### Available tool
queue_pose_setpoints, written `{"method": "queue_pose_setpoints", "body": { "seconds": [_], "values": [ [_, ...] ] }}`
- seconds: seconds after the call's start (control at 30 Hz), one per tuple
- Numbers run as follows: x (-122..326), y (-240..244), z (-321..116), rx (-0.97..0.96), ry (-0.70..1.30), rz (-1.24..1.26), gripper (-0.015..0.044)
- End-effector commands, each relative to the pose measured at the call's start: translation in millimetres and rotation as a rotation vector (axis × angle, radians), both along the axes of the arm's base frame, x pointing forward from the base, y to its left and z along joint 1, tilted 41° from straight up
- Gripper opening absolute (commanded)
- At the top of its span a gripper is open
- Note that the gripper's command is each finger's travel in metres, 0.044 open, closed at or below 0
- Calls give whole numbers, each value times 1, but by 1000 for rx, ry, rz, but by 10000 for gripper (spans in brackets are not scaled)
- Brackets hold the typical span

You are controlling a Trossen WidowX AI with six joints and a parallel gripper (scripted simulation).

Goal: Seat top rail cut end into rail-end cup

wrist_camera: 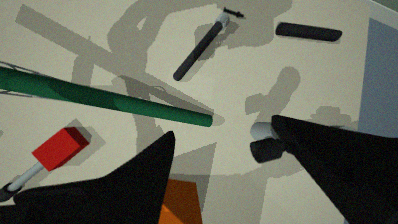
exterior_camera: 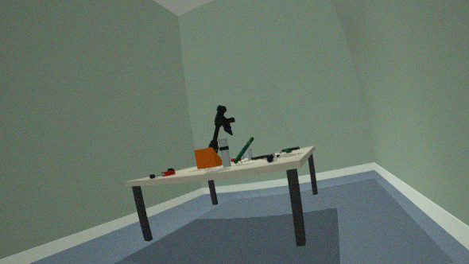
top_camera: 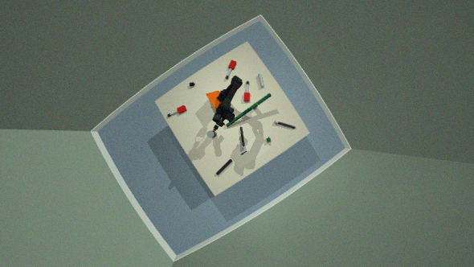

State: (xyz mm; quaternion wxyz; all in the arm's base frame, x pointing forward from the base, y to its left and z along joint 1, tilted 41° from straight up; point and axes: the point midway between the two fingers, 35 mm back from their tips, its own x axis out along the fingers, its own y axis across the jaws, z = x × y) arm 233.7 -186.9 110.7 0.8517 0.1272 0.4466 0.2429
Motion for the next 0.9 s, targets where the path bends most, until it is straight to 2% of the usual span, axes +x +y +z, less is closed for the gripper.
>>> {"method": "queue_pose_setpoints", "body": {
  "seconds": [0.0,0.3,0.5,0.87],
  "values": [
    [-8,-29,-26,-164,-172,325,440],
    [-28,-67,-76,-384,-565,889,440],
    [-41,-80,-101,-460,-775,1115,440],
    [-42,-80,-103,-476,-808,1148,440]
  ]
}}
